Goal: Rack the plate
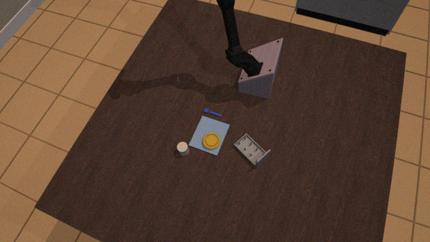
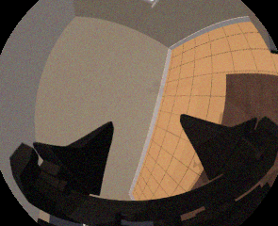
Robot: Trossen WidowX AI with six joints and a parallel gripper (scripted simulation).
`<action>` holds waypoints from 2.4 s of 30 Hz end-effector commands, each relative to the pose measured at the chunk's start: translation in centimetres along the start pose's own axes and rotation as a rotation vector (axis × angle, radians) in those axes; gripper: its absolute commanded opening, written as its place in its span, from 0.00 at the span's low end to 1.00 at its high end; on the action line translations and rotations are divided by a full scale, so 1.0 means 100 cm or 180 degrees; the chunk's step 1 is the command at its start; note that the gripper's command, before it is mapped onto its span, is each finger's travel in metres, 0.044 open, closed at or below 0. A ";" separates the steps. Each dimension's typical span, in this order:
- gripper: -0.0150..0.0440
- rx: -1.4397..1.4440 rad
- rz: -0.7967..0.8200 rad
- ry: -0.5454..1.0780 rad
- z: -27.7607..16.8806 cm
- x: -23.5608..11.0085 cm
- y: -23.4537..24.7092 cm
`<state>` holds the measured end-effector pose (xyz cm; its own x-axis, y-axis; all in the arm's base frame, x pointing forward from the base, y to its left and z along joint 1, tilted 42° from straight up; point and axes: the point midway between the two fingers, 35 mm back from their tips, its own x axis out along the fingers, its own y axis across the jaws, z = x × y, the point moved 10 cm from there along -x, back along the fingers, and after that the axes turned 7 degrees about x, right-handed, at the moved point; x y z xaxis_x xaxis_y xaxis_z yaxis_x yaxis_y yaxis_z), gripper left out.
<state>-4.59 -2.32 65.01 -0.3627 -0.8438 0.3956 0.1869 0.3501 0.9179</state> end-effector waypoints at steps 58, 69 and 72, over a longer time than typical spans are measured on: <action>0.93 -0.4249 0.0567 0.3658 -0.371 -0.158 -0.211; 0.93 -0.5205 0.0863 0.4357 -0.389 -0.222 -0.272; 0.93 -0.5470 0.0954 0.4538 -0.389 -0.238 -0.289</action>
<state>33.66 -8.88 30.60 0.3821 -0.7990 -0.4643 0.7995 0.5377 -0.2676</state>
